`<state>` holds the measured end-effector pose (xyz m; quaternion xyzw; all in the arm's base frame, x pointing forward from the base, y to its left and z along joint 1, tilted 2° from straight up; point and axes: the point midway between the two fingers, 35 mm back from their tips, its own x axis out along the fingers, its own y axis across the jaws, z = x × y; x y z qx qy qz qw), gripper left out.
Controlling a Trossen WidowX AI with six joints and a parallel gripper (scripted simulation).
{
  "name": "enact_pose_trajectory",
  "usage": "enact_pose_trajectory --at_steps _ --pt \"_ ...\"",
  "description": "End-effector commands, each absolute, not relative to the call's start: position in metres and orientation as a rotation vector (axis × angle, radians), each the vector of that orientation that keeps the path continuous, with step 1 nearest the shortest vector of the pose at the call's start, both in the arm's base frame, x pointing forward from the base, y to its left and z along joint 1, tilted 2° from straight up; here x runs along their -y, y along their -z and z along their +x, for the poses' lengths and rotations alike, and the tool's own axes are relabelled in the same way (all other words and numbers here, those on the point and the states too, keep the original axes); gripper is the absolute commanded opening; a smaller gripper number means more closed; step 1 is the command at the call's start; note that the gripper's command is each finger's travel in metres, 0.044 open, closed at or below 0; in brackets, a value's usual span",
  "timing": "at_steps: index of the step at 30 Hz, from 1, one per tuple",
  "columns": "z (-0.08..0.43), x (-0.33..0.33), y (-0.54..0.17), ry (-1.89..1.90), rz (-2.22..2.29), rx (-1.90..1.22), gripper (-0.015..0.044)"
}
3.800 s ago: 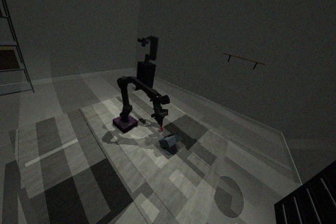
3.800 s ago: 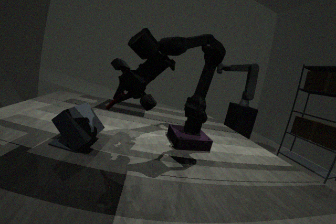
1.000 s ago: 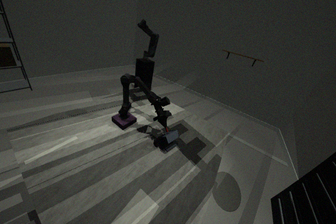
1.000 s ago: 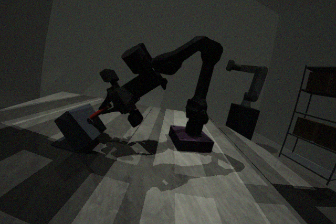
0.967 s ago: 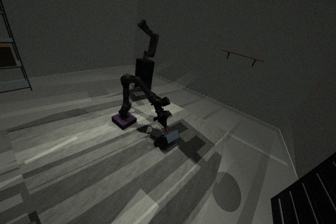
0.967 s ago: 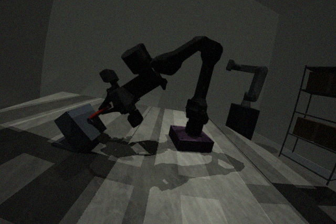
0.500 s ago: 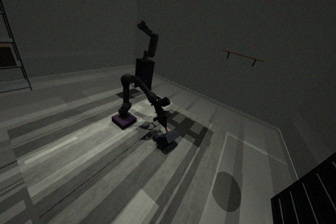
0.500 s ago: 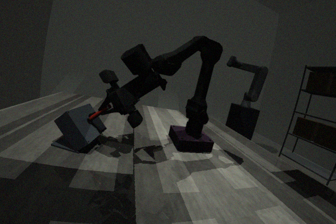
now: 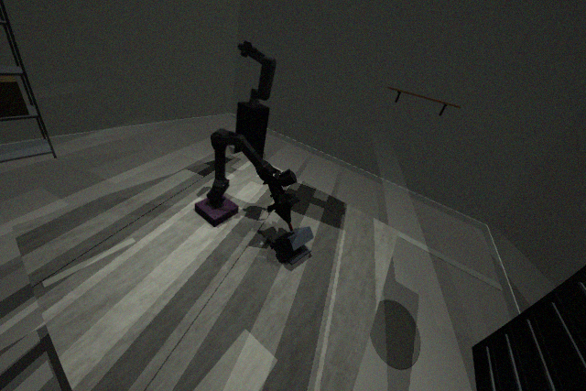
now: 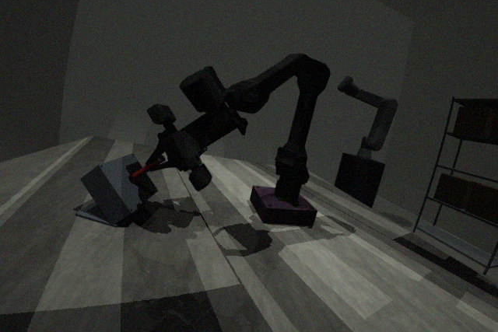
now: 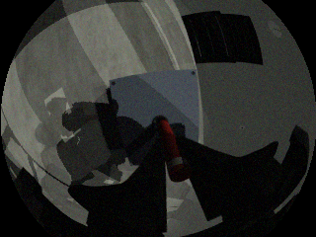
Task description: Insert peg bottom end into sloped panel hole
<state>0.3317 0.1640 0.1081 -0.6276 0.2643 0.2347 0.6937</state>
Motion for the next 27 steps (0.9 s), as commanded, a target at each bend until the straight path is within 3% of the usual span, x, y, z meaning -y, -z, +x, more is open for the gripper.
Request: enact_pose_trajectory --at_steps 1,27 --pt "0.3316 -0.1638 -0.1055 -0.523 -1.402 -0.594 0.0" --pt "0.3347 -0.164 -0.1017 -0.523 -1.402 -0.594 0.0"
